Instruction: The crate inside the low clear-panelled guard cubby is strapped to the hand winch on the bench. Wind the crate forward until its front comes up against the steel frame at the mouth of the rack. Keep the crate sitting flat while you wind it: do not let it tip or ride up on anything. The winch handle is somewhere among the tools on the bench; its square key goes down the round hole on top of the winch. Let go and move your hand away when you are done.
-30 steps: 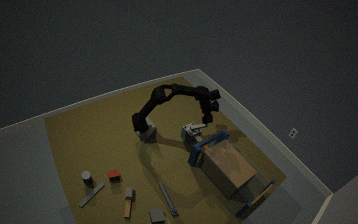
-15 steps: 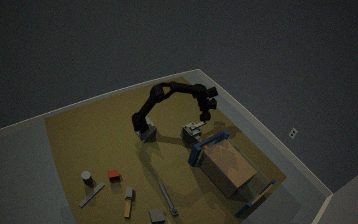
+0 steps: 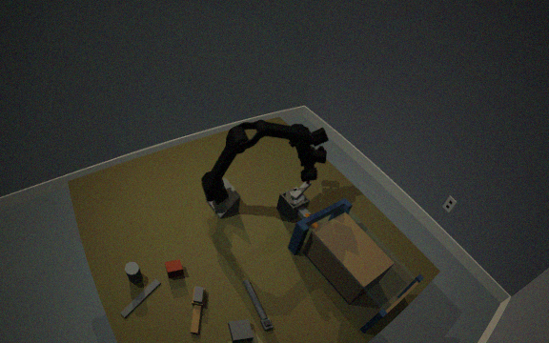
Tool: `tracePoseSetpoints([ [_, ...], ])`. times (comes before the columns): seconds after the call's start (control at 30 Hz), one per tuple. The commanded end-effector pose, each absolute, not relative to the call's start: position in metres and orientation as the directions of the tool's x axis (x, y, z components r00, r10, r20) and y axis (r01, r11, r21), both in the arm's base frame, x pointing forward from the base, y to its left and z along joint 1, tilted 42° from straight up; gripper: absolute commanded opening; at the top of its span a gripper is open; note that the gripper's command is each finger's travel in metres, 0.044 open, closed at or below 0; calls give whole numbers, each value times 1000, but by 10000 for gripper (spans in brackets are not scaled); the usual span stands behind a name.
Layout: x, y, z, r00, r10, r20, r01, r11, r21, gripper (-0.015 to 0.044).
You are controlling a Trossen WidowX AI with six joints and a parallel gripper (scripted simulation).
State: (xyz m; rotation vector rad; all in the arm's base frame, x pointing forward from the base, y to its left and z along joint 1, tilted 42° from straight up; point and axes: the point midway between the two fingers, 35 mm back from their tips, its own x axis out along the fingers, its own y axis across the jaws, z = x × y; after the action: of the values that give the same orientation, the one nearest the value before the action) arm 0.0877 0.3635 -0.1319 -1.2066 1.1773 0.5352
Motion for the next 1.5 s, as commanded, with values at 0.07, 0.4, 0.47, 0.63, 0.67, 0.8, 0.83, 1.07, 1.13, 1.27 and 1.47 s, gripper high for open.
tracePoseSetpoints([
  [0.07, 71, 351, -131, 340, -270, -901, -852, 318, -417, 0],
  [0.4, 58, 341, -126, 339, -271, -901, -852, 318, -416, 0],
  [0.47, 56, 339, -125, 339, -271, -901, -852, 318, -416, 0],
  [0.63, 50, 333, -121, 338, -271, -901, -852, 317, -416, 0],
  [0.67, 50, 332, -120, 338, -271, -901, -852, 317, -416, 0],
  [0.8, 46, 328, -117, 338, -272, -901, -853, 317, -415, 0],
  [0.83, 45, 326, -116, 338, -272, -901, -853, 317, -415, 0],
  [1.07, 40, 318, -111, 338, -273, -901, -853, 317, -415, 0],
  [1.13, 39, 315, -109, 337, -273, -901, -853, 317, -415, 0],
  [1.27, 36, 310, -105, 337, -273, -901, -853, 316, -415, 0],
  [1.47, 34, 302, -99, 337, -274, -901, -853, 316, -415, 0],
])
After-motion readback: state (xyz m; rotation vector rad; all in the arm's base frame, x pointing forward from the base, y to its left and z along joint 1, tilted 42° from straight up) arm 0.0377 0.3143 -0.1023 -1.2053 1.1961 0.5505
